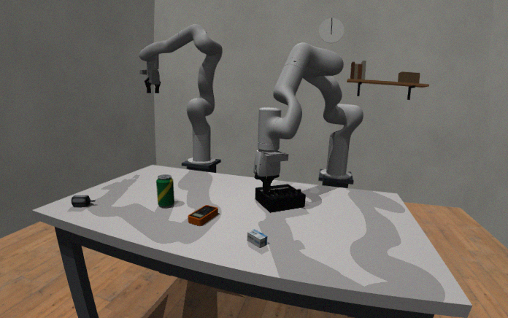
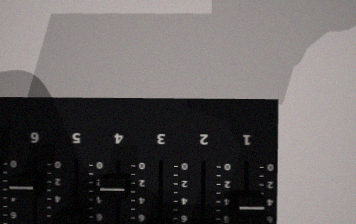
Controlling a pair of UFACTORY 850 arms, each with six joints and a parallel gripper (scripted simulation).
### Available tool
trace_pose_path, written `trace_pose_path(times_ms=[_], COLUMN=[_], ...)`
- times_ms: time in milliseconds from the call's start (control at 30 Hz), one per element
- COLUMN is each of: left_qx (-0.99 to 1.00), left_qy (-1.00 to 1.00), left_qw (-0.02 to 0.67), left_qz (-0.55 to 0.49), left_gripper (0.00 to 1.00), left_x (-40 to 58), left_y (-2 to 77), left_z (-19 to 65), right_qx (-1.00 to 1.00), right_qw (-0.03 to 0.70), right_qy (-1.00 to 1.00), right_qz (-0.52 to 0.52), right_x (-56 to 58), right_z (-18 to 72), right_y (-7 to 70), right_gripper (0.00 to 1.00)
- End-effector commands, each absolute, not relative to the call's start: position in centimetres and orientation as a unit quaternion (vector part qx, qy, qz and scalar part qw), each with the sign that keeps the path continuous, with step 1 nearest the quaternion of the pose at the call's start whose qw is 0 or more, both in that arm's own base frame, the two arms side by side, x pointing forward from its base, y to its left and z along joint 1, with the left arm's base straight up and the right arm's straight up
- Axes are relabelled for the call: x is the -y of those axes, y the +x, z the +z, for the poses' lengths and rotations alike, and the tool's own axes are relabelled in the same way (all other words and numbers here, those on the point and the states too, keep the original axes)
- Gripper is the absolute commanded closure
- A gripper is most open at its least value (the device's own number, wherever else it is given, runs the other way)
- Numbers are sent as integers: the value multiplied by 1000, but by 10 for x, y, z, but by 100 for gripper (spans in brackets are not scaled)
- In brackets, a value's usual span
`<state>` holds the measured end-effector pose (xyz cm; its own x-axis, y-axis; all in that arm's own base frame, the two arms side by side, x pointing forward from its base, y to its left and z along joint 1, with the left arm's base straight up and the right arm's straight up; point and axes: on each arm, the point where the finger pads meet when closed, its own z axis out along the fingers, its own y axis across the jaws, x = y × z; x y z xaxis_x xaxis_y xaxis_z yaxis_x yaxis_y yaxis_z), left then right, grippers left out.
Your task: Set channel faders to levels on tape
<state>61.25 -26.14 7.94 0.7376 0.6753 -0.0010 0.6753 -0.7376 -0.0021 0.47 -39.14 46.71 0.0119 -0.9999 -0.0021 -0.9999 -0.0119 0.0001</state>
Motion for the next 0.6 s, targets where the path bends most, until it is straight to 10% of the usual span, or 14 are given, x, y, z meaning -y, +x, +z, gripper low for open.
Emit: trace_pose_path(times_ms=[0, 567], left_qx=[362, 362], left_qy=[-932, -932], left_qw=[0, 0], left_qz=[0, 0], left_gripper=[100, 100], left_x=[262, 266], left_y=[613, 609], left_z=[80, 81], right_qx=[-703, -703], right_qw=[0, 0], right_qy=[-711, -711], right_qz=[0, 0], right_x=[392, 392], right_z=[468, 468], right_y=[5, 5], right_gripper=[0, 0])
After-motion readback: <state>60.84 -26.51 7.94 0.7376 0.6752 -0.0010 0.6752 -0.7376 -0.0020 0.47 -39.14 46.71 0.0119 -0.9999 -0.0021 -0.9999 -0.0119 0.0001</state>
